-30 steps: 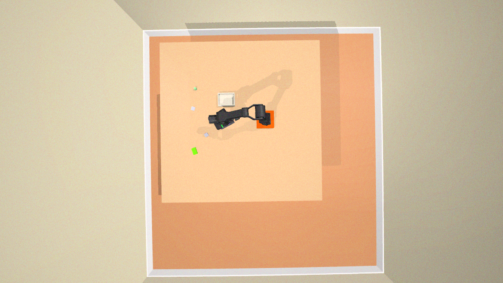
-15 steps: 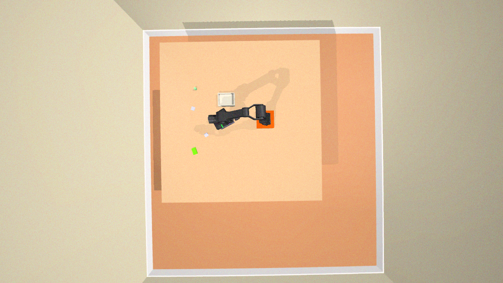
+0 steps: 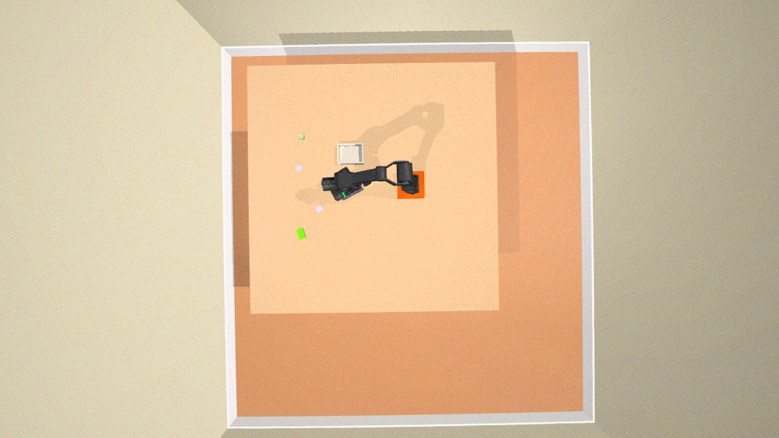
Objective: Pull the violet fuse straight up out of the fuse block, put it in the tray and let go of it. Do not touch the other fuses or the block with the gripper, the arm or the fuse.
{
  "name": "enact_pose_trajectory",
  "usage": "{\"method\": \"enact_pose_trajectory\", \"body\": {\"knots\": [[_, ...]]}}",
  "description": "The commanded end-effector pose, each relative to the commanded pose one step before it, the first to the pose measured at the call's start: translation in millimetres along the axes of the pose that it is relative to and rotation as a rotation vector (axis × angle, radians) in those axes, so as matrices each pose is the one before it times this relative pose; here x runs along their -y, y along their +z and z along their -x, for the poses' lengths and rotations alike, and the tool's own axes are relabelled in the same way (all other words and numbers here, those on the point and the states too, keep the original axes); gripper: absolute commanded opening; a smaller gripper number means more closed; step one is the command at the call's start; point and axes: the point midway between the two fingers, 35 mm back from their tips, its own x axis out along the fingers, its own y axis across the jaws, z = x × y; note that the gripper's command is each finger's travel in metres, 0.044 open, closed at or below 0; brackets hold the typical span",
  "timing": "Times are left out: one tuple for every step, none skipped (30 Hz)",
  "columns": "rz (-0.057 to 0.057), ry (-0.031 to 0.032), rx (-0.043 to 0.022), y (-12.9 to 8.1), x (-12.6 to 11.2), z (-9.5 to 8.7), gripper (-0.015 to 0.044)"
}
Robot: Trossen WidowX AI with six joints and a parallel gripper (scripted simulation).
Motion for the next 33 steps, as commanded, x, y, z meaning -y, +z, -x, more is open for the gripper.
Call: {"method": "enact_pose_trajectory", "body": {"knots": [[0.002,0.00248,-0.00025,0.12,-0.65,2.98,0.0],[0.0001,0.00003,-0.00003,0.0,-0.01,0.49,0.0],[0.0001,0.00003,-0.00003,0.0,-0.01,0.49,0.0],[0.0001,0.00003,-0.00003,0.0,-0.01,0.49,0.0],[0.0001,0.00003,-0.00003,0.0,0.0,0.49,0.0],[0.0001,0.00003,-0.00003,0.0,0.0,0.49,0.0],[0.0001,0.00003,-0.00003,0.0,0.0,0.49,0.0],[0.0001,0.00003,-0.00003,-0.01,0.0,0.49,0.0],[0.0001,0.00003,-0.00003,-0.01,0.0,0.49,0.0],[0.0001,0.00003,-0.00003,-0.01,0.0,0.49,0.0],[0.0001,0.00003,-0.00003,-0.01,0.0,0.49,0.0],[0.0001,0.00003,-0.00003,-0.01,0.0,0.49,0.0],[0.0001,0.00003,-0.00003,-0.01,0.0,0.49,0.0],[0.0001,0.00003,-0.00003,-0.01,0.0,0.49,0.0],[0.0001,0.00003,-0.00003,-0.01,0.0,0.49,0.0],[0.0001,0.00003,-0.00003,-0.01,0.01,0.49,0.0],[0.0001,0.00003,-0.00003,-0.01,0.01,0.5,0.0],[0.0001,0.00003,-0.00003,-0.01,0.01,0.5,0.0],[0.0001,0.00003,-0.00003,-0.01,0.01,0.5,0.0],[0.0001,0.00003,-0.00003,-0.01,0.01,0.5,0.0],[0.0001,0.00003,-0.00003,-0.01,0.01,0.5,0.0],[0.0001,0.00003,-0.00003,-0.01,0.01,0.5,0.0],[0.0001,0.00003,-0.00003,-0.01,0.01,0.5,0.0],[0.0001,0.00003,-0.00003,-0.01,0.01,0.5,0.0],[0.0001,0.00003,-0.00003,-0.01,0.01,0.5,0.0],[0.0001,0.00003,-0.00003,-0.01,0.01,0.5,0.0],[0.0001,0.00003,-0.00003,-0.01,0.01,0.5,0.0],[0.0001,0.00003,-0.00003,-0.01,0.02,0.5,0.0],[0.0001,0.00003,-0.00003,-0.01,0.02,0.5,0.0],[0.0001,0.00003,-0.00003,-0.01,0.02,0.5,0.0],[0.0001,0.00003,-0.00003,-0.02,0.02,0.5,0.0],[0.0001,0.00003,-0.00003,-0.02,0.02,0.5,0.0],[0.0001,0.00003,-0.00003,-0.02,0.02,0.5,0.0]]}}
